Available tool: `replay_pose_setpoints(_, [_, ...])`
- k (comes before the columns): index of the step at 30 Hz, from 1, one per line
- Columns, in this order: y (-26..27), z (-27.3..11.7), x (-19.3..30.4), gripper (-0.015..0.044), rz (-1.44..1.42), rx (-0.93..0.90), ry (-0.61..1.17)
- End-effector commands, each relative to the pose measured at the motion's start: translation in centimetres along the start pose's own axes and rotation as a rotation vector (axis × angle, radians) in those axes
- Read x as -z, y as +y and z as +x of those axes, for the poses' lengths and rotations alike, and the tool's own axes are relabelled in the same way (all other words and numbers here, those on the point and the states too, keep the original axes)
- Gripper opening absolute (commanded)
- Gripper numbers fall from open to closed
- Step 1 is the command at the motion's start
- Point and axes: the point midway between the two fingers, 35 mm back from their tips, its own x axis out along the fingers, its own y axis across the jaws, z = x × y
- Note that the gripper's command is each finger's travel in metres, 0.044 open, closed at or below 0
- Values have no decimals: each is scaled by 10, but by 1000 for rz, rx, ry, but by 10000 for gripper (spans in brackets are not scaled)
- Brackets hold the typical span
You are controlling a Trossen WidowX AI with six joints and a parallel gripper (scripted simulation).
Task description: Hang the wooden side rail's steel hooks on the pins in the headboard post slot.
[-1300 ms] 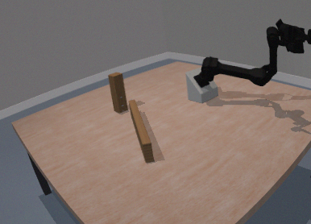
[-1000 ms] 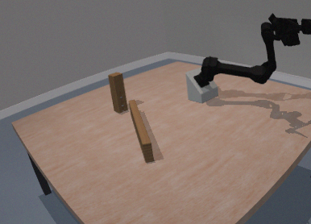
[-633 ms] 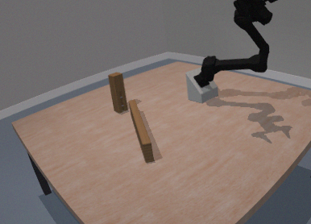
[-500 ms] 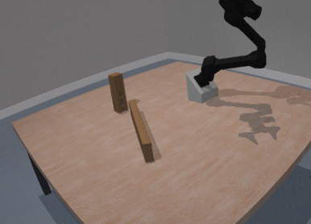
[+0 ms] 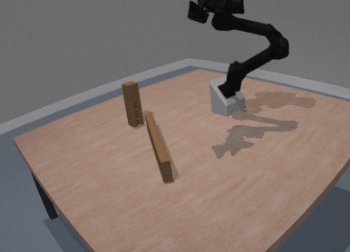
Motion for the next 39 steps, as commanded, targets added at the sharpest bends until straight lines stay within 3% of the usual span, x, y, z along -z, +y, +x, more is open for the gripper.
replay_pose_setpoints(1, [34, -13, 49, 440, 149, -40, 94])
replay_pose_setpoints(10, [125, -66, 141, 440, 512, -109, 334])
replay_pose_setpoints(19, [228, -149, 190, 440, 909, -147, 618])
replay_pose_setpoints(27, [315, -236, 187, 440, 1277, -146, 906])
replay_pose_setpoints(35, [379, -317, 141, 440, 1640, -102, 1228])
replay_pose_setpoints(39, [387, -329, 130, 440, 1699, -90, 1285])
